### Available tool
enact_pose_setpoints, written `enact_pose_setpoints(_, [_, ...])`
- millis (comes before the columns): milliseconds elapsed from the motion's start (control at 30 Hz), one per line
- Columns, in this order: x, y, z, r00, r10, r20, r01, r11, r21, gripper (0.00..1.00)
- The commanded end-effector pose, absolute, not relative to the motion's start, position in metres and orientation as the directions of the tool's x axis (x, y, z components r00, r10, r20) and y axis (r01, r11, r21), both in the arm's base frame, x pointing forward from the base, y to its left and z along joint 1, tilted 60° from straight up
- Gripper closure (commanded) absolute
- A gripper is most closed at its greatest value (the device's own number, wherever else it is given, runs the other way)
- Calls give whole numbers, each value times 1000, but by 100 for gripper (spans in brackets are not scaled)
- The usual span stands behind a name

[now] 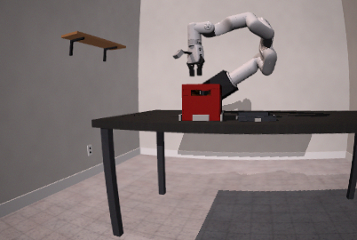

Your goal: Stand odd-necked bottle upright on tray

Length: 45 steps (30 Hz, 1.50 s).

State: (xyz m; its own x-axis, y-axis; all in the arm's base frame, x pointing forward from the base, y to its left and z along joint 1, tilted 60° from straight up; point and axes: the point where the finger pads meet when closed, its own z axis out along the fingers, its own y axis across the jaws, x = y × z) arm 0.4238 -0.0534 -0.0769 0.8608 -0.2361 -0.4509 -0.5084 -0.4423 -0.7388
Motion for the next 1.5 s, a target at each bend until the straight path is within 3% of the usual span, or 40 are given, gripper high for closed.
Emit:
enact_pose_setpoints(0, [425, -54, -77, 861, -239, -448, -507, -443, -739, 35])
enact_pose_setpoints(1467, [423, -20, -98, 861, -239, -448, -507, -443, -739, 35])
